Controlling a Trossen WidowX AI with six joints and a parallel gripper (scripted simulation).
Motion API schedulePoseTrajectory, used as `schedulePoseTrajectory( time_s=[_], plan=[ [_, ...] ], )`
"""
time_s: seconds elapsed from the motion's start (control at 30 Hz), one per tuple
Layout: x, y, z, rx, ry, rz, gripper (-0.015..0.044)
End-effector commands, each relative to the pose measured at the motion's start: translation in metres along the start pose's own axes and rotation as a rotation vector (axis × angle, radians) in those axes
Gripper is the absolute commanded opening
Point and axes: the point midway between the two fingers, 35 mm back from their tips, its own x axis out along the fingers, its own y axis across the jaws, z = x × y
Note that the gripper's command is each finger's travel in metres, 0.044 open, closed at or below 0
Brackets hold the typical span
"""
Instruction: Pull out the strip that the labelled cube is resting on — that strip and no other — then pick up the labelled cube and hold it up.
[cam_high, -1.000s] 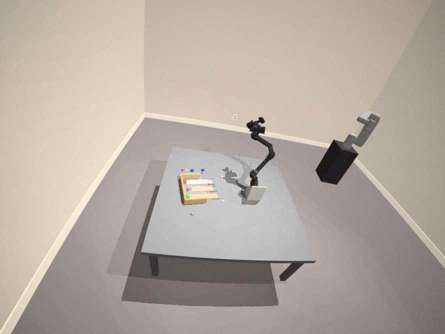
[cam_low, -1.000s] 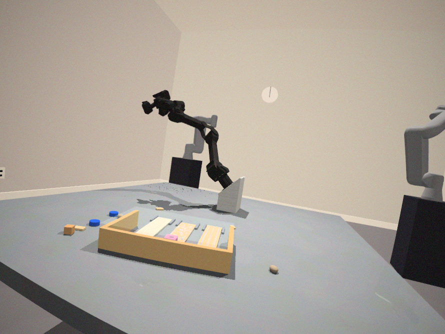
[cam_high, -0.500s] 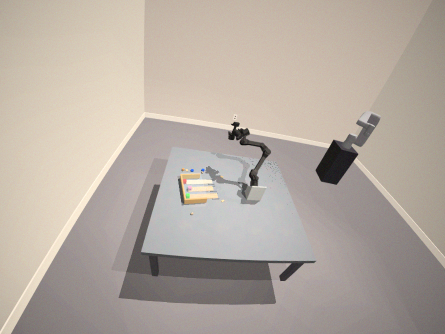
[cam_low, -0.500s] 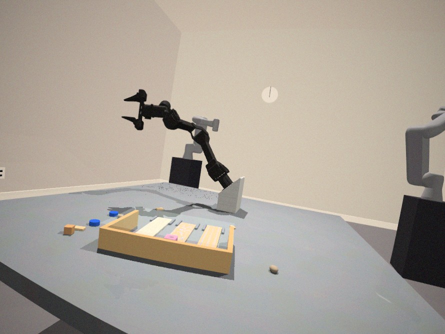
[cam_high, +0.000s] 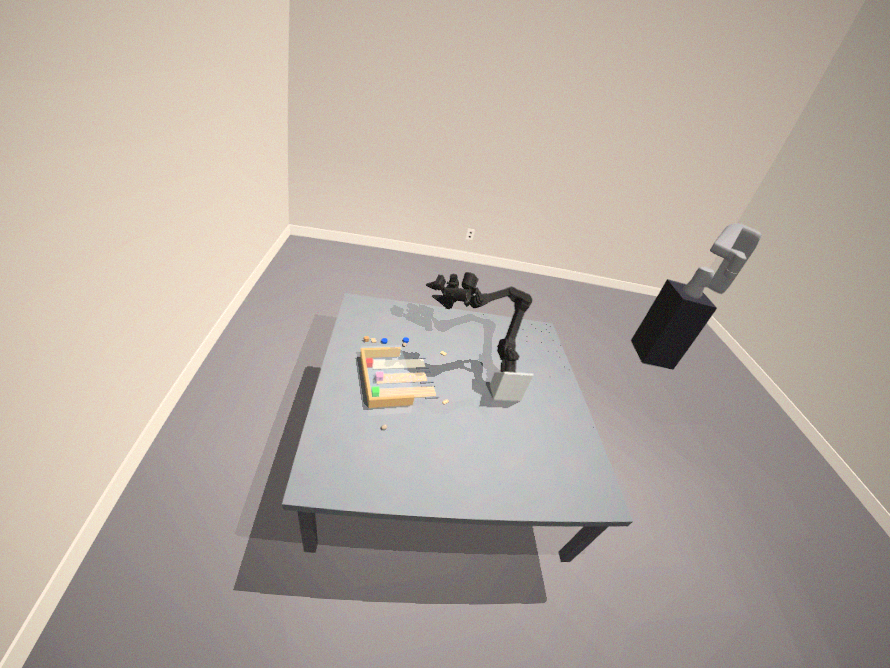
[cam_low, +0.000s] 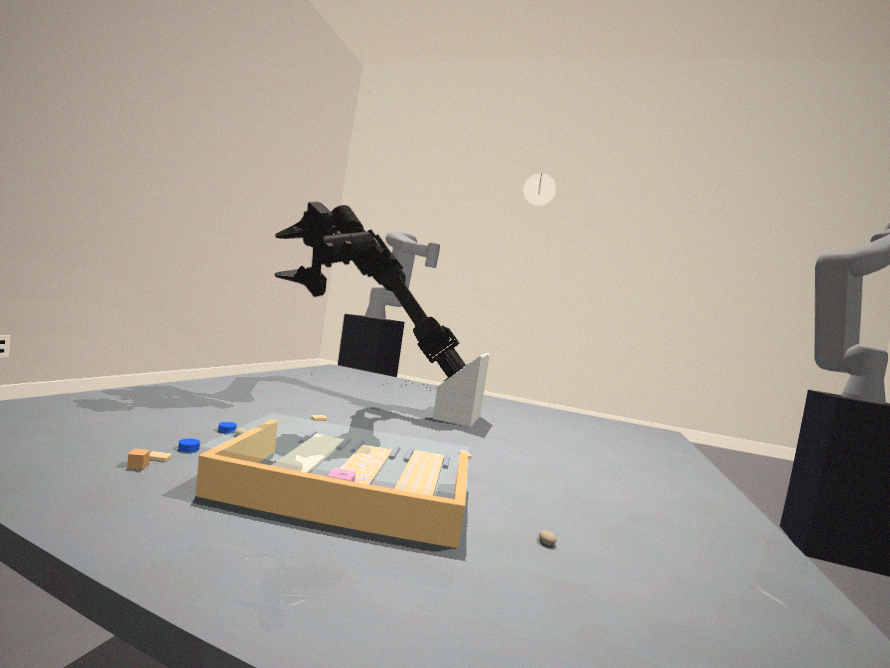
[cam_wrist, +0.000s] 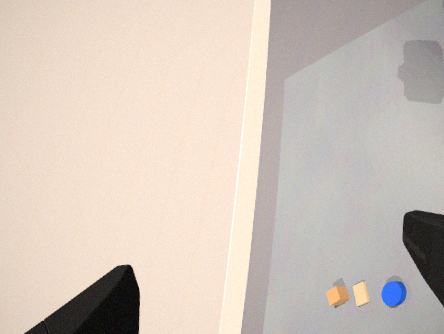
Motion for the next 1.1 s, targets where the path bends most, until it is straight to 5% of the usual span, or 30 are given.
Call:
schedulePoseTrajectory(
  time_s=[0.0, 0.43, 0.8, 1.07],
  plan=[
    [-0.017, 0.001, -0.059, -0.219, 0.131, 0.020, 0.0400],
    [-0.130, -0.049, -0.231, -1.153, 0.505, 0.250, 0.0400],
    [-0.144, -0.060, -0.243, -1.264, 0.530, 0.287, 0.0400],
    [-0.106, -0.057, -0.272, -1.398, 0.759, 0.180, 0.0190]
  ],
)
